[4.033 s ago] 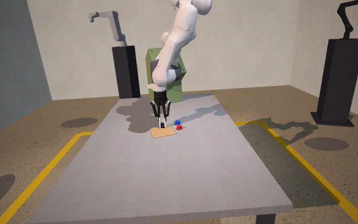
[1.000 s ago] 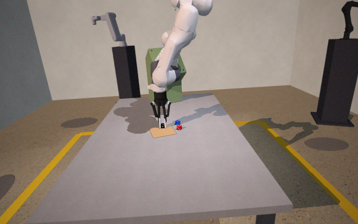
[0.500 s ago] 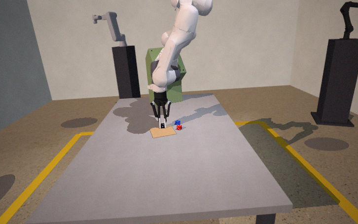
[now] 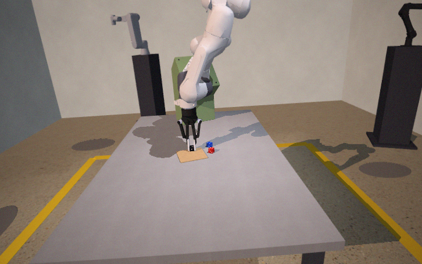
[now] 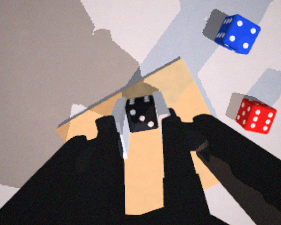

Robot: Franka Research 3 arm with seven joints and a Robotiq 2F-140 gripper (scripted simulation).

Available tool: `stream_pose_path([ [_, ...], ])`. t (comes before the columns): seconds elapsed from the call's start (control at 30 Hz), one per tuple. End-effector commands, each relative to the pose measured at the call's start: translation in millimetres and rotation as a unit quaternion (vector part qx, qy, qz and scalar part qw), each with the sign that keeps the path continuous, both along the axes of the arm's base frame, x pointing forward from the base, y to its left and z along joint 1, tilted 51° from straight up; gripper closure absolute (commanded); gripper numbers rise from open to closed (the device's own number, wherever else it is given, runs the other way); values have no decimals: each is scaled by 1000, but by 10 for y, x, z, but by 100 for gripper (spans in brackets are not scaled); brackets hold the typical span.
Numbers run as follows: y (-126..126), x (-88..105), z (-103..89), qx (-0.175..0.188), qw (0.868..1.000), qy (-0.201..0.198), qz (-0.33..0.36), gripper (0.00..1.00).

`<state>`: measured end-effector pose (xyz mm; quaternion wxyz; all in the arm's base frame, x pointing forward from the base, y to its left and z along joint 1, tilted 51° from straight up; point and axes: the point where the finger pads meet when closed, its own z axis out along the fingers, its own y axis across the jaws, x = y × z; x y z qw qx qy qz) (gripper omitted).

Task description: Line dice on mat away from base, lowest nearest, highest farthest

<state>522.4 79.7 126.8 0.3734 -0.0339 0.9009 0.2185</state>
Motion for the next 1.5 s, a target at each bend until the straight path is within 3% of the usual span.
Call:
stream_pose_path([
  [0.0, 20, 12, 9, -1, 1000, -3, 3, 83],
  [0.27, 20, 12, 9, -1, 1000, -3, 3, 75],
  [0.9, -16, -45, 62, -1, 1000, -3, 3, 75],
  [1.33, -287, -467, 462, -1, 1000, -3, 3, 75],
  [1.47, -318, -515, 508, -1, 1000, -3, 3, 75],
])
